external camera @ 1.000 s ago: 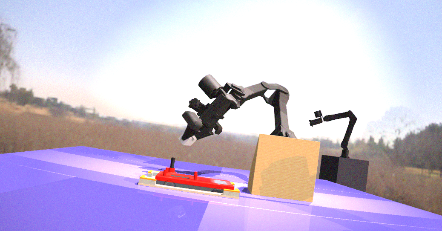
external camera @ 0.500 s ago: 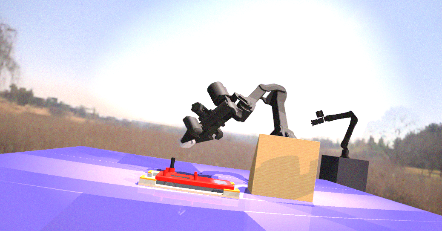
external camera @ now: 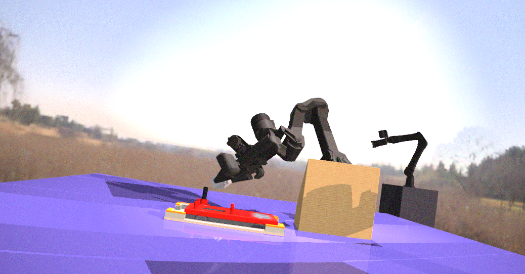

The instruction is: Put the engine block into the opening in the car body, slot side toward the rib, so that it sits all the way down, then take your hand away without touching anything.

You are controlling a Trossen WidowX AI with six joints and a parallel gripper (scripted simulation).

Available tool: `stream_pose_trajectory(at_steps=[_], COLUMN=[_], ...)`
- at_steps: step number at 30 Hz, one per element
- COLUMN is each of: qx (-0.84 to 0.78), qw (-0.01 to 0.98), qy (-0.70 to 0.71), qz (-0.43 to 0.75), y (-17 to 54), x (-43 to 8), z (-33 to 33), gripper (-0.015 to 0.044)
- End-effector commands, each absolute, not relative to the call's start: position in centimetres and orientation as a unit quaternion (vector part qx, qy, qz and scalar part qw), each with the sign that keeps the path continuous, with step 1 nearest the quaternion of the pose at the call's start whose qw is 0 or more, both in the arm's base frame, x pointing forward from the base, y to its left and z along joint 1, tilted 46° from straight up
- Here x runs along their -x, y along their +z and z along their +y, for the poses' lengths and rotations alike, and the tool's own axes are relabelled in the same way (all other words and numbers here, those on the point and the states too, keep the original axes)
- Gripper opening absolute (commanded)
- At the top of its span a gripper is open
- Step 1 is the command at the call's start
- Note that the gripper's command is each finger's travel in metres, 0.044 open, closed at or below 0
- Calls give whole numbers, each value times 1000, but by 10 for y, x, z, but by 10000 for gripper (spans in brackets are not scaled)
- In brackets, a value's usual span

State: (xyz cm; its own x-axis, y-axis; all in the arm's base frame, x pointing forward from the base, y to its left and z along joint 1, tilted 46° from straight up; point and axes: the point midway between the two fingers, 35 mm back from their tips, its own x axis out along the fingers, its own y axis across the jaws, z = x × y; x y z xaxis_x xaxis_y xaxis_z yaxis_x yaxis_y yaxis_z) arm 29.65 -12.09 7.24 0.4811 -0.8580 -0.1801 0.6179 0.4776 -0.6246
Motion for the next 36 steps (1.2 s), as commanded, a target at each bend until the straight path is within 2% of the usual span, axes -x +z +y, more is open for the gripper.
stream_pose_trajectory(at_steps=[1, 26, 36], qx=[250, 249, 246], qw=[825, 825, 827], qy=[-444, -445, -445], qz=[245, 244, 239], y=[66, 30, 32], x=[-294, -285, -286], z=[-126, -162, -160], gripper=[0, 0, 262])
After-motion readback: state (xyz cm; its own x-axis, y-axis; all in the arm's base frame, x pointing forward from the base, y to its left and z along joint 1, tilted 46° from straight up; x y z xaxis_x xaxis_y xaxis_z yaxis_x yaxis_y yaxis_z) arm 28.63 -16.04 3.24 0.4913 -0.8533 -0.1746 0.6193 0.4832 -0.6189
